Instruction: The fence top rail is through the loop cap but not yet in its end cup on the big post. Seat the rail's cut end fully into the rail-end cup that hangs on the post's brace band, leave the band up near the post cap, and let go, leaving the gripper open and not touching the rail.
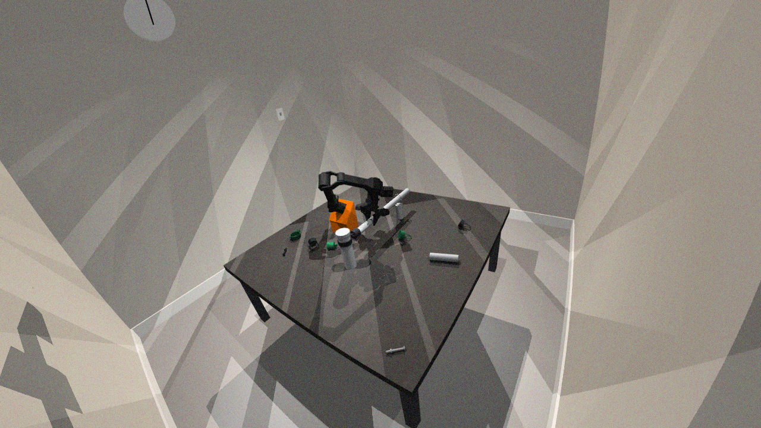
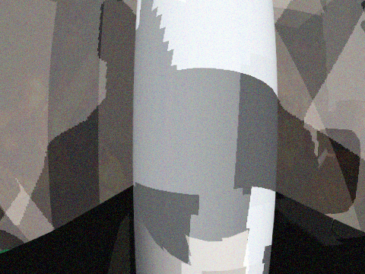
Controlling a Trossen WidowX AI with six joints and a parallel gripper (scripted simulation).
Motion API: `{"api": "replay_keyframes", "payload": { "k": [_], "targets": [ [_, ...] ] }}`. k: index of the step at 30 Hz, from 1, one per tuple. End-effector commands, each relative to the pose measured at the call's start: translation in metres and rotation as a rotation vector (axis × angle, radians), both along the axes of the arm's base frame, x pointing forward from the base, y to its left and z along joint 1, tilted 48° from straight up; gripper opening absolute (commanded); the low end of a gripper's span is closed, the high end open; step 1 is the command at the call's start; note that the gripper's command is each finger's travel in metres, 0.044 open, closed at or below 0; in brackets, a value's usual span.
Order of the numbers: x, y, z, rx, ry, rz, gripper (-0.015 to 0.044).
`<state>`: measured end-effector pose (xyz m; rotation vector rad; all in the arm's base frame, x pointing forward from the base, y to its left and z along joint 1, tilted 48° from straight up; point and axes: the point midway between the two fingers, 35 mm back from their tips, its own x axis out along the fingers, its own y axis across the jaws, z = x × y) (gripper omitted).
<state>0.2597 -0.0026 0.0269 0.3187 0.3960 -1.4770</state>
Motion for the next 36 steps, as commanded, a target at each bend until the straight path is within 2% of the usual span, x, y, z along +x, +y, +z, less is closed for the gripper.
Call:
{"api": "replay_keyframes", "payload": {
  "k": [1, 36],
  "targets": [
    [0.0007, -0.0004, 0.0024, -0.006, -0.001, 0.007, 0.0000],
    [0.0004, 0.0013, 0.0058, -0.010, 0.000, 0.001, 0.0000]
  ]
}}
